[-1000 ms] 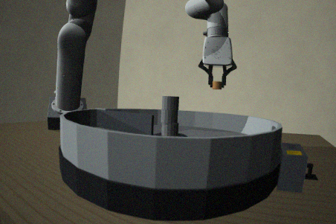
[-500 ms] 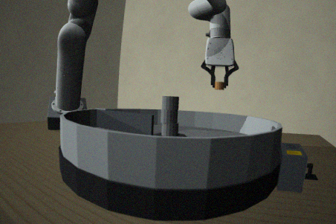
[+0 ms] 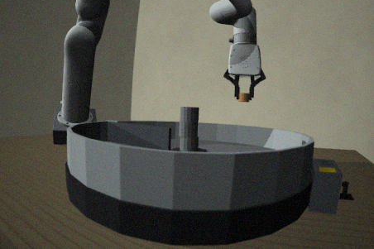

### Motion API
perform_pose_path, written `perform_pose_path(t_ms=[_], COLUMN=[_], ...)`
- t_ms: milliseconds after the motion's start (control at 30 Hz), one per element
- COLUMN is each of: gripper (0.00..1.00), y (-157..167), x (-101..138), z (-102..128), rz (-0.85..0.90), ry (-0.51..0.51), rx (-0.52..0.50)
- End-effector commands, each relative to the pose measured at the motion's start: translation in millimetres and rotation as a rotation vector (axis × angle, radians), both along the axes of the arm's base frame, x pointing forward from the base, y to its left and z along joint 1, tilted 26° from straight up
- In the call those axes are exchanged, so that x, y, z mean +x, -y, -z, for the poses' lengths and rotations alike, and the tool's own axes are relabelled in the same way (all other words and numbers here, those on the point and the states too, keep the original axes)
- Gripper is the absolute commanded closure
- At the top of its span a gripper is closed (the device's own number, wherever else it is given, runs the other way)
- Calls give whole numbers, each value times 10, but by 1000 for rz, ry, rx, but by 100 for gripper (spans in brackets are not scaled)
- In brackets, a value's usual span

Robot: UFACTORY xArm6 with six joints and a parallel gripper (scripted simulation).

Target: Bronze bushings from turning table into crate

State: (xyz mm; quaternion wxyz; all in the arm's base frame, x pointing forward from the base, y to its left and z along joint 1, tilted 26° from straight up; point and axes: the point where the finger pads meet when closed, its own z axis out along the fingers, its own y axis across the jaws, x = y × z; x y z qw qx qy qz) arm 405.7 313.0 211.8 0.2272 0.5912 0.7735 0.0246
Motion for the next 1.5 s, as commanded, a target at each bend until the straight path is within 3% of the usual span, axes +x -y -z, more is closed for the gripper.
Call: perform_pose_path(t_ms=[0, 400, 667, 1467], gripper=[100, 100, 100, 100], y=[10, 155, 207, 222], x=[42, 298, 389, 414], z=[68, 668, 882, 941], rz=[-1, -1, -1, -1], ry=[3, 3, 3, 3], rx=[3, 3, 3, 3])
